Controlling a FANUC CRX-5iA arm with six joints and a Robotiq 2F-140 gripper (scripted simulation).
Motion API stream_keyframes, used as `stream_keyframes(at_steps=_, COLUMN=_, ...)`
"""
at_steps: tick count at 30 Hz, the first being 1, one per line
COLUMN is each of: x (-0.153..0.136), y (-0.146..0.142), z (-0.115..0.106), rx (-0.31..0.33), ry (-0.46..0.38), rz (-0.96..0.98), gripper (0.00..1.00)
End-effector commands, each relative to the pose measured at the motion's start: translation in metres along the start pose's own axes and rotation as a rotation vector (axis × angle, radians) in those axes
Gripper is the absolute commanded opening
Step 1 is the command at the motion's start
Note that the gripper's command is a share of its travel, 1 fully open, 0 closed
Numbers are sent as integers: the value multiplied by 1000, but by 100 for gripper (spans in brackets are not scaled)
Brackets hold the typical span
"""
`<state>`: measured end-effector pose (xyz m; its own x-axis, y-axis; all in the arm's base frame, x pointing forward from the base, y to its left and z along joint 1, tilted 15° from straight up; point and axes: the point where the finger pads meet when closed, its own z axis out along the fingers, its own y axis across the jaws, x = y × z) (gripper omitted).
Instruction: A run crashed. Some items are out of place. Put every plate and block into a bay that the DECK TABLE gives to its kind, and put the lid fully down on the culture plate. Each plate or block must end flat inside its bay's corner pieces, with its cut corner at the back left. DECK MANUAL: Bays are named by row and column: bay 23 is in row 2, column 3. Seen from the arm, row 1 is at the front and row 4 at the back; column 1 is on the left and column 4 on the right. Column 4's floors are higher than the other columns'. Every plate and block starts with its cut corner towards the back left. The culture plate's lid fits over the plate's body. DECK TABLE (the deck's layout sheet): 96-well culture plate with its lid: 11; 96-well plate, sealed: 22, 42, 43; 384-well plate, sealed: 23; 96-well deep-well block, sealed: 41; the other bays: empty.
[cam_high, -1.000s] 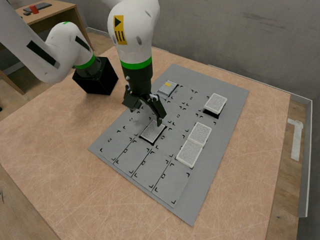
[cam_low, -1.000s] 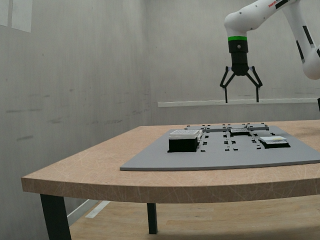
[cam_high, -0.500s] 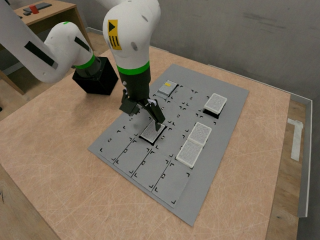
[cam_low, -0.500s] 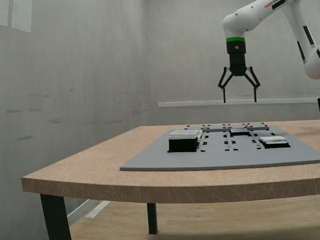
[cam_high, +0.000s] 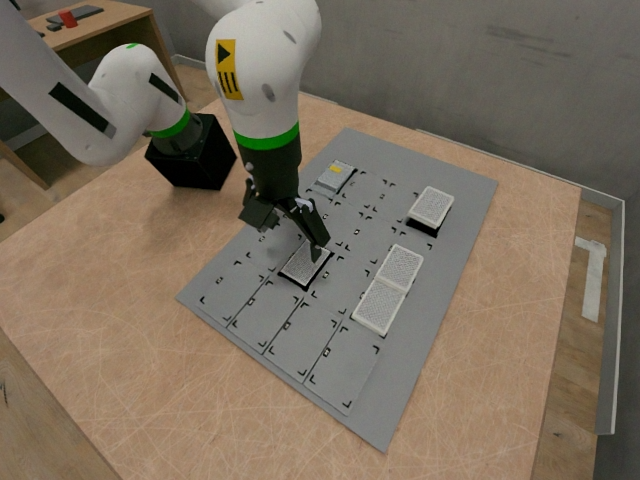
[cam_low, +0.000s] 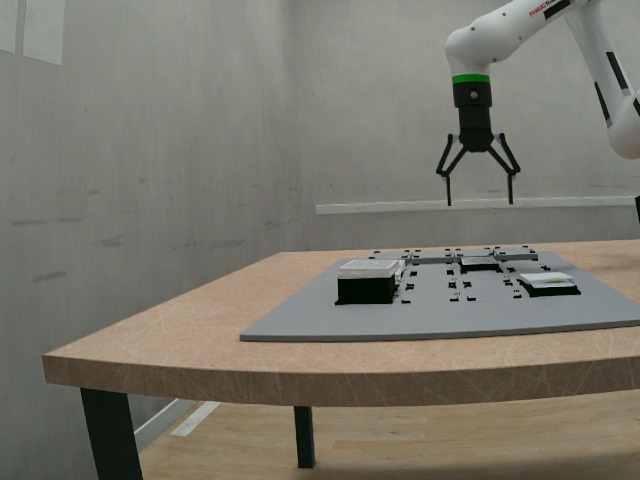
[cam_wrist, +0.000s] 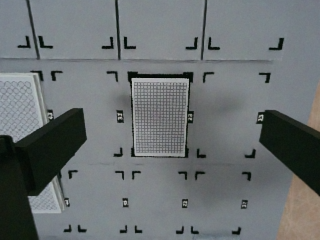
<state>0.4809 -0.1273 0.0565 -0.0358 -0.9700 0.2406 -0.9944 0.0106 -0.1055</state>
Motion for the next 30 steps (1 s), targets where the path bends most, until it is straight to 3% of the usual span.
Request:
stream_keyframes(at_steps=1, x=0, y=-1, z=-1, rx=2, ry=0, rz=0, gripper=100)
stream_keyframes(at_steps=23, x=0, y=-1, z=-1, rx=2, ry=0, rz=0, gripper=100)
stream_keyframes(at_steps=30, x=-28, y=-1, z=-1, rx=1, ry=0, rz=0, gripper=100)
